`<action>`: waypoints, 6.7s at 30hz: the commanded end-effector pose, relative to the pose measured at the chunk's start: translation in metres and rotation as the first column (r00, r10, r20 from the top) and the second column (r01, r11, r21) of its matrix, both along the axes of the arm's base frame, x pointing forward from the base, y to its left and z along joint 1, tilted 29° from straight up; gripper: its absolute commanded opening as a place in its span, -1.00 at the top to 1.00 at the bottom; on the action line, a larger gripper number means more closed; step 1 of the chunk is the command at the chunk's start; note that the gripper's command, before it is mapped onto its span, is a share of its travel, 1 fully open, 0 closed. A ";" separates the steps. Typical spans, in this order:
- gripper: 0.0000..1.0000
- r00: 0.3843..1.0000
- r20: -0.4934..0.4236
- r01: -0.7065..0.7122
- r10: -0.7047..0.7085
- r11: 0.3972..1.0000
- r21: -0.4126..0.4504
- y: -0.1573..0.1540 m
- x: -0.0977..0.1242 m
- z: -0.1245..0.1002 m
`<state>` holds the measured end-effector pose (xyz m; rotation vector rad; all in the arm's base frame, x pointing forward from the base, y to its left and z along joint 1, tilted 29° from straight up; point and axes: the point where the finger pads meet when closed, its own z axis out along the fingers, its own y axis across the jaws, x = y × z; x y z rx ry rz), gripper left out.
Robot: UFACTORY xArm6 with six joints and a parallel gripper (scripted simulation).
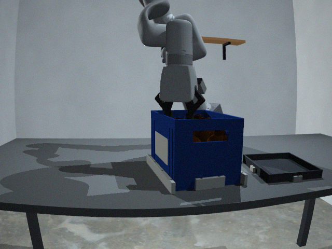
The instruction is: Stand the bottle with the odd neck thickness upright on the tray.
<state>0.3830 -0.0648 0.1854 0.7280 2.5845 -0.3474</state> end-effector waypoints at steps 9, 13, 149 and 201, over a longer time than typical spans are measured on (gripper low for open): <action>-0.30 1.000 0.003 -0.001 0.001 1.000 0.000 0.000 0.001 0.001; -0.30 1.000 0.003 -0.001 0.001 1.000 0.000 0.000 0.001 0.001; -0.30 1.000 0.005 -0.001 0.001 1.000 -0.002 0.100 -0.046 0.041; -0.30 1.000 0.003 -0.001 0.001 1.000 0.000 0.088 -0.031 0.005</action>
